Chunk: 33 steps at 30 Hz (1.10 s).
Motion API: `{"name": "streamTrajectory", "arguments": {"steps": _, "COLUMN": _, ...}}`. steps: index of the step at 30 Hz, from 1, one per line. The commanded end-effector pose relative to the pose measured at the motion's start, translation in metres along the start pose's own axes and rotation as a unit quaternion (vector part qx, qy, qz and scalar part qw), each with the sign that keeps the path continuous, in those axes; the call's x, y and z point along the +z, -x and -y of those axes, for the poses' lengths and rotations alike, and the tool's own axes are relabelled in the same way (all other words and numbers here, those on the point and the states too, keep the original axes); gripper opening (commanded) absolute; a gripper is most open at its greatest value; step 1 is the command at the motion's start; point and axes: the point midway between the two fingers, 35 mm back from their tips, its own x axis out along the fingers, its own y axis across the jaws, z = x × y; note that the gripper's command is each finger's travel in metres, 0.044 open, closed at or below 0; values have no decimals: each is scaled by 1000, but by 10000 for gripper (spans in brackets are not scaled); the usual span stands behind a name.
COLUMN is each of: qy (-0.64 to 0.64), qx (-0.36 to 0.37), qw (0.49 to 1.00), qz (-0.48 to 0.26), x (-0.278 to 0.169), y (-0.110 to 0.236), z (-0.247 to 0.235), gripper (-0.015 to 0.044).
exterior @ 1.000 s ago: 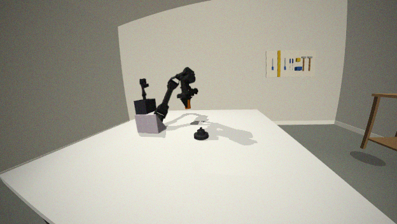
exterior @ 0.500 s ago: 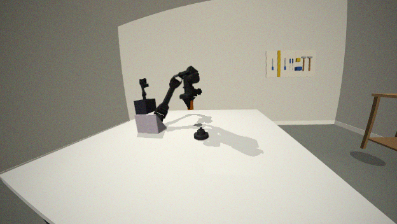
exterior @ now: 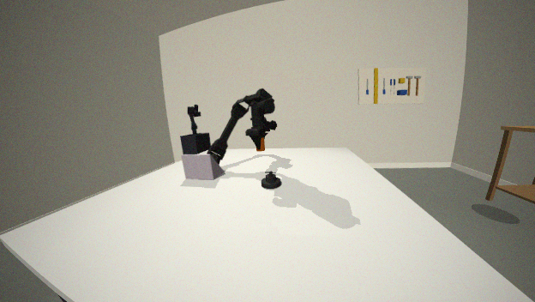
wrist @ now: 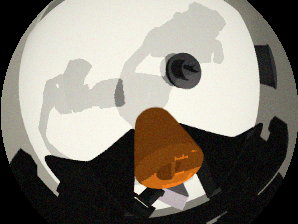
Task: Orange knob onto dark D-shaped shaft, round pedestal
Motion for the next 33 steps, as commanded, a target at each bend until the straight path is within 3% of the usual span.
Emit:
{"name": "streamTrajectory", "arguments": {"steps": 1, "qy": 4, "qx": -3, "qw": 1000, "qz": 3, "x": 9, "y": 0, "z": 8, "gripper": 0}}
{"name": "streamTrajectory", "arguments": {"steps": 33, "qy": 14, "qx": 6, "qw": 1000, "qz": -6, "x": 61, "y": -39, "z": 84, "gripper": 0}}
